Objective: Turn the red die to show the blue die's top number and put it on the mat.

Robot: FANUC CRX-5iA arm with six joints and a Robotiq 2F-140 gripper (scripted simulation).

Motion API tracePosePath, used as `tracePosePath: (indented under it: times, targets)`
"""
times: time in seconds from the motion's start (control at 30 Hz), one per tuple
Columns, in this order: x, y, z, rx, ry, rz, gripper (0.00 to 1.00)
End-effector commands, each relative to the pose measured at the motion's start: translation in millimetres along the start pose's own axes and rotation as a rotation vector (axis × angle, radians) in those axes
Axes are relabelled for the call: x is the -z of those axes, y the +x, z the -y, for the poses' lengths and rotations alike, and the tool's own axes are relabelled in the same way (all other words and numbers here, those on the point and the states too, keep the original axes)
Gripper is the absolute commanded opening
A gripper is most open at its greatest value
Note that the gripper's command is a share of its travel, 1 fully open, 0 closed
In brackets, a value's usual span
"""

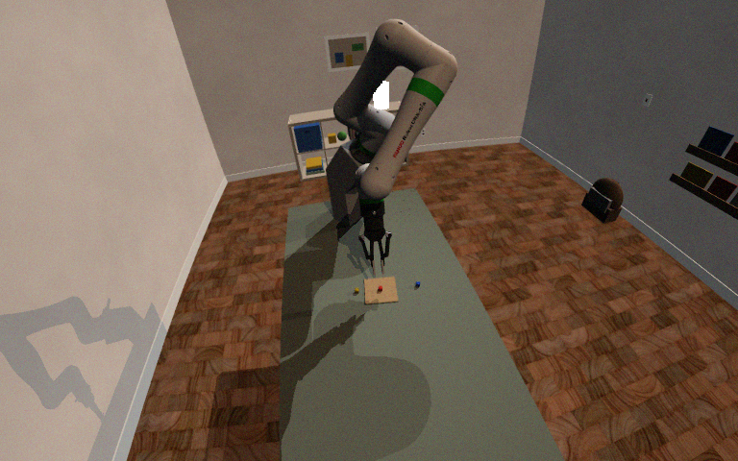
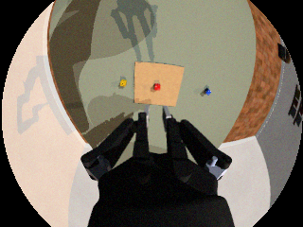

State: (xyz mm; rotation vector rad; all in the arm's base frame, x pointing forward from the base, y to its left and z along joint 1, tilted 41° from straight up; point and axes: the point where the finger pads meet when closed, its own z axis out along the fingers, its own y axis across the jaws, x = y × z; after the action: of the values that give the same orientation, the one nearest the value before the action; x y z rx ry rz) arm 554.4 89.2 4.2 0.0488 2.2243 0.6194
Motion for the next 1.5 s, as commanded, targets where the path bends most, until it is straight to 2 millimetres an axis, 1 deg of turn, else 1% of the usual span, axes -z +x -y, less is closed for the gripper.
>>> tracePosePath:
  times: [0.0,0.13,0.4,0.67,0.7,1.17,1.47]
  targets:
    - [0.9,-0.1,-4.8,-0.02,-0.011,-0.17,0.19]
    - [2.4,-8.0,-4.1,-0.019,-0.004,-0.229,0.19]
    - [4.2,-15.5,-3.8,-0.019,-0.006,-0.336,0.19]
    - [4.9,-17.1,-2.8,-0.019,-0.001,-0.356,0.19]
    - [4.9,-17.1,-2.8,-0.019,-0.001,-0.356,1.0]
    - [5.6,-17.4,-2.8,-0.019,-0.002,-0.355,1.0]
    - [18.1,-22.0,-2.7,-0.019,-0.004,-0.355,1.0]
